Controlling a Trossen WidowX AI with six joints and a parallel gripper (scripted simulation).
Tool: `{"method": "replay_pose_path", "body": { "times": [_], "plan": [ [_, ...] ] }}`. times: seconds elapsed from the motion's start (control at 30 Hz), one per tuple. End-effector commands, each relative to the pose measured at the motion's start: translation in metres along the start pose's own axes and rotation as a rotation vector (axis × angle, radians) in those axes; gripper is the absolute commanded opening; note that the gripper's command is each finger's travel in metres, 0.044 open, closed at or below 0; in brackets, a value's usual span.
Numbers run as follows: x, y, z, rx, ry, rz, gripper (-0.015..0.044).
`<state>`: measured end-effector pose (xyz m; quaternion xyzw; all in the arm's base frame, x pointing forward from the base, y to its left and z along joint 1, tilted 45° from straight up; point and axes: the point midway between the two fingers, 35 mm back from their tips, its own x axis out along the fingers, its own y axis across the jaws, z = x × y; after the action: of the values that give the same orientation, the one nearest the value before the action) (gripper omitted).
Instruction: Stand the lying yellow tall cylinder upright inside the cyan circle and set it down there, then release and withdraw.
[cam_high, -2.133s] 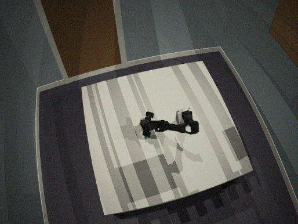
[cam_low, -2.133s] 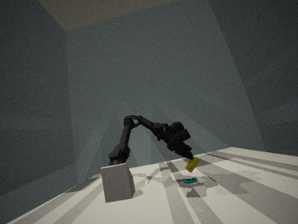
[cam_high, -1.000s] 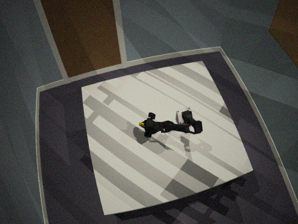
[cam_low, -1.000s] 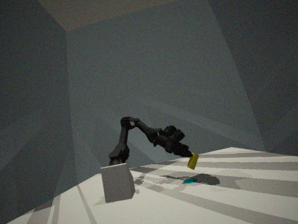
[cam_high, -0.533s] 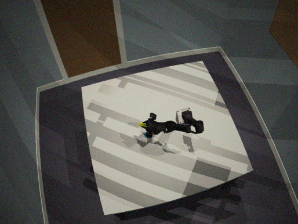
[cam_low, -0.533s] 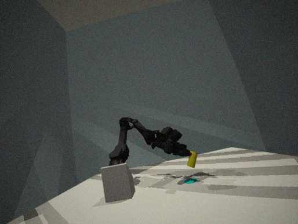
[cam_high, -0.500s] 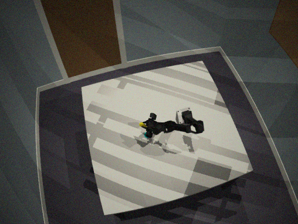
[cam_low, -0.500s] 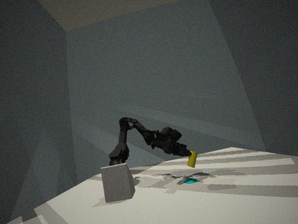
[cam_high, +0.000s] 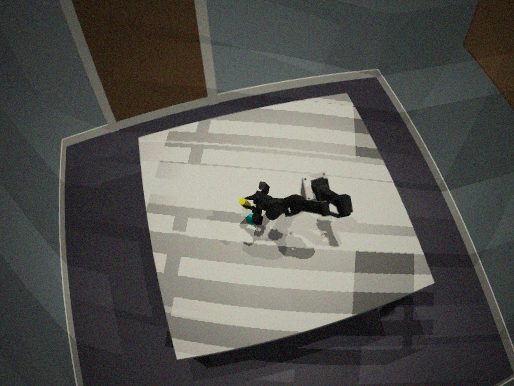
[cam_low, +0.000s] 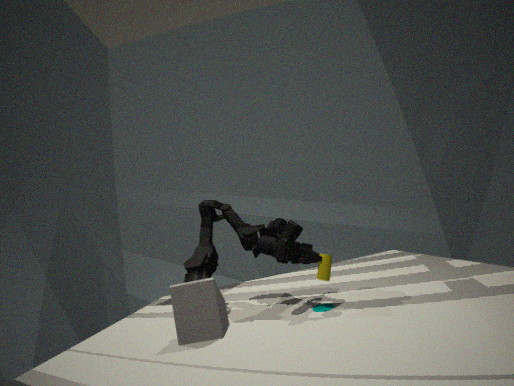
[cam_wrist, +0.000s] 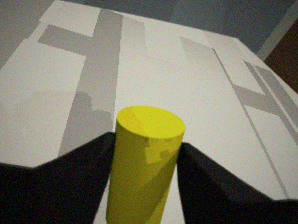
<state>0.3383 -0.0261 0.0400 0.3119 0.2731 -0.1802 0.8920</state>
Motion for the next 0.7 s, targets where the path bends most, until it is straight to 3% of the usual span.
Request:
{"method": "replay_pose_path", "body": {
  "times": [0.0,0.67],
  "plan": [
    [-0.005,0.000,0.002,0.020,-0.036,0.009,0.0105],
    [-0.024,0.001,0.006,0.103,-0.160,0.063,0.0105]
  ]
}}
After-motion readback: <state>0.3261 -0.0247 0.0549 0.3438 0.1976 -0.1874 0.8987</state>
